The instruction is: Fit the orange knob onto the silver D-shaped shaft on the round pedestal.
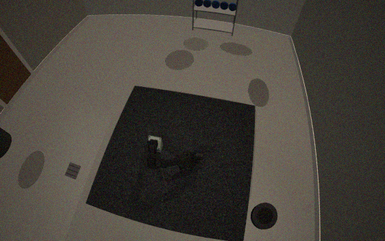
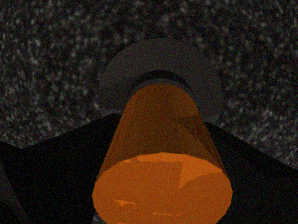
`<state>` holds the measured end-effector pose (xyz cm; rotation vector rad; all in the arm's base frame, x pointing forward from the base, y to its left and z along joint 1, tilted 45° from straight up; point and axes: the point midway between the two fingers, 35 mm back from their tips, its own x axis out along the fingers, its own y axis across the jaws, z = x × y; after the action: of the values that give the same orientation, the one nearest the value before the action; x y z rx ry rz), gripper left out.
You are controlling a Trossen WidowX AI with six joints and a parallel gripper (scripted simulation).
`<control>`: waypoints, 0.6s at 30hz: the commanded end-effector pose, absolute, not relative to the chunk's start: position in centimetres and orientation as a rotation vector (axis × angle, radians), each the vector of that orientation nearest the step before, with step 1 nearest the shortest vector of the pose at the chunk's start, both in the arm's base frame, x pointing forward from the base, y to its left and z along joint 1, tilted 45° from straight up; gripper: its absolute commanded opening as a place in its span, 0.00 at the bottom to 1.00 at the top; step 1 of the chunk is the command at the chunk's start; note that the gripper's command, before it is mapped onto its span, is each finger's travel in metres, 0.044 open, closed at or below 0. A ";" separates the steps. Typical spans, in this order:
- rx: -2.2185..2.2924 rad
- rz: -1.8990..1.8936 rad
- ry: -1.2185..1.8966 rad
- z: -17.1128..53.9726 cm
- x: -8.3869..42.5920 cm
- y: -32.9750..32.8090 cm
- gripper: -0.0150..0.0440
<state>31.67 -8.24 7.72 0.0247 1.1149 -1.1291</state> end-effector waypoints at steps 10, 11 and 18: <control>0.025 -1.129 1.114 7.7 31.7 -8.2 0.74; 0.025 -1.129 1.114 7.7 31.7 -8.2 0.79; 0.025 -1.129 1.114 7.7 31.7 -8.2 1.00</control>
<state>31.69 -8.21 7.72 0.0244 1.1146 -1.1282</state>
